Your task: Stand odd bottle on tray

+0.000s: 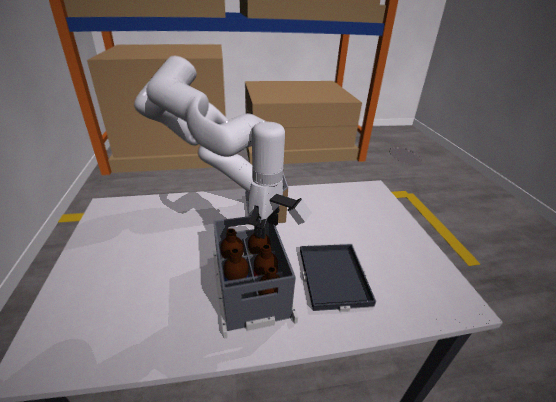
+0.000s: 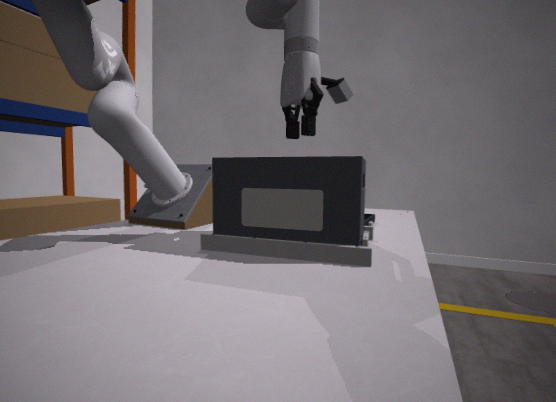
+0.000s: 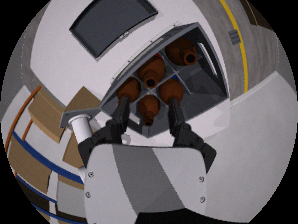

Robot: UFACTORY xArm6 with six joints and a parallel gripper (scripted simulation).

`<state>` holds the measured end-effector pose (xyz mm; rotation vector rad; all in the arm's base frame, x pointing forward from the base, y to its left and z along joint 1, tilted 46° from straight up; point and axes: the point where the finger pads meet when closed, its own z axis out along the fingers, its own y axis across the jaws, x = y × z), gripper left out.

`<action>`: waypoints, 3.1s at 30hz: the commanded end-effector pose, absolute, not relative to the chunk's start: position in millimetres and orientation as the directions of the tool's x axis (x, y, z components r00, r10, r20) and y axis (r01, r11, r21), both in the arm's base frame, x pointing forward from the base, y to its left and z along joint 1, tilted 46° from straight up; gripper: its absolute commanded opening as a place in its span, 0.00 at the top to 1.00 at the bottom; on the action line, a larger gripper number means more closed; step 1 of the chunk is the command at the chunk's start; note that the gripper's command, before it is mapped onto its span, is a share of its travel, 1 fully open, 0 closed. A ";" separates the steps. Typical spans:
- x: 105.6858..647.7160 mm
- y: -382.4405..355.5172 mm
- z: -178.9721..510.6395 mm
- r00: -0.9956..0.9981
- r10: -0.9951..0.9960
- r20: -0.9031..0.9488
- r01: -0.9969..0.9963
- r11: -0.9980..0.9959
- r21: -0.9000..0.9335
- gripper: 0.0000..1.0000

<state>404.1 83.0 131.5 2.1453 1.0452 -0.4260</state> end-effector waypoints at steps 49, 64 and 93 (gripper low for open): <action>405.5 64.8 113.3 0.621 0.555 -0.553 0.784 -0.427 0.450 0.35; 405.9 55.3 103.8 0.621 0.555 -0.553 0.784 -0.427 0.450 0.35; 406.1 53.0 101.6 0.621 0.555 -0.553 0.784 -0.427 0.450 0.35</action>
